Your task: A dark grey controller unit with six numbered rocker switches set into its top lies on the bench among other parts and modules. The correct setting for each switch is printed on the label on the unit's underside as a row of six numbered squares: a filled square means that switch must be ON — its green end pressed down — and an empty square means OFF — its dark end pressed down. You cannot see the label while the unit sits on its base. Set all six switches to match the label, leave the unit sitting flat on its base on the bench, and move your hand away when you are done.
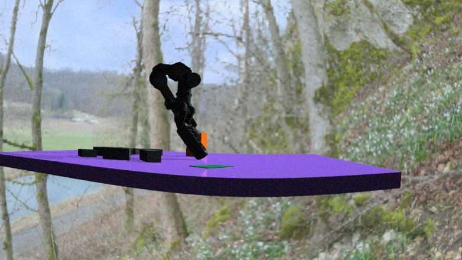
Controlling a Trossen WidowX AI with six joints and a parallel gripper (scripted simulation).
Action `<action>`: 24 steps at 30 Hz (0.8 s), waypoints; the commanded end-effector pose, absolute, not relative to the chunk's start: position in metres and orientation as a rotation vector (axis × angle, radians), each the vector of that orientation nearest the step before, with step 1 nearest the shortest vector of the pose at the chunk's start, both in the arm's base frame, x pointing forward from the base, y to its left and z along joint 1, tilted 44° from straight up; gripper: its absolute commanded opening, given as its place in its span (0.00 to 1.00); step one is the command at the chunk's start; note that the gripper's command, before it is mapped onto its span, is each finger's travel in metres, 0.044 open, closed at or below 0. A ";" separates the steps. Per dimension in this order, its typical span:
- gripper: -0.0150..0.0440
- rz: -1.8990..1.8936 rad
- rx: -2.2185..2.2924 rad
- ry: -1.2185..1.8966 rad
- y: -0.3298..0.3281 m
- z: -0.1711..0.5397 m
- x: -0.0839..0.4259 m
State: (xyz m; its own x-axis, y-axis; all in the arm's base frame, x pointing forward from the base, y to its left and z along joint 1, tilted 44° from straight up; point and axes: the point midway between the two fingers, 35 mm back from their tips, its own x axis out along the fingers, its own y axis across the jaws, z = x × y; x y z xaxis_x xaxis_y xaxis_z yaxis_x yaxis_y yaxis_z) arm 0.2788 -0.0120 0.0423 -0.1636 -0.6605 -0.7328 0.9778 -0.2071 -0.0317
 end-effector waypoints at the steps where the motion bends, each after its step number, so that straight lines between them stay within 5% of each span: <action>1: 0.83 -1.686 0.695 0.623 -0.017 0.041 0.275; 24: 0.83 -1.686 0.694 0.622 -0.035 0.045 0.271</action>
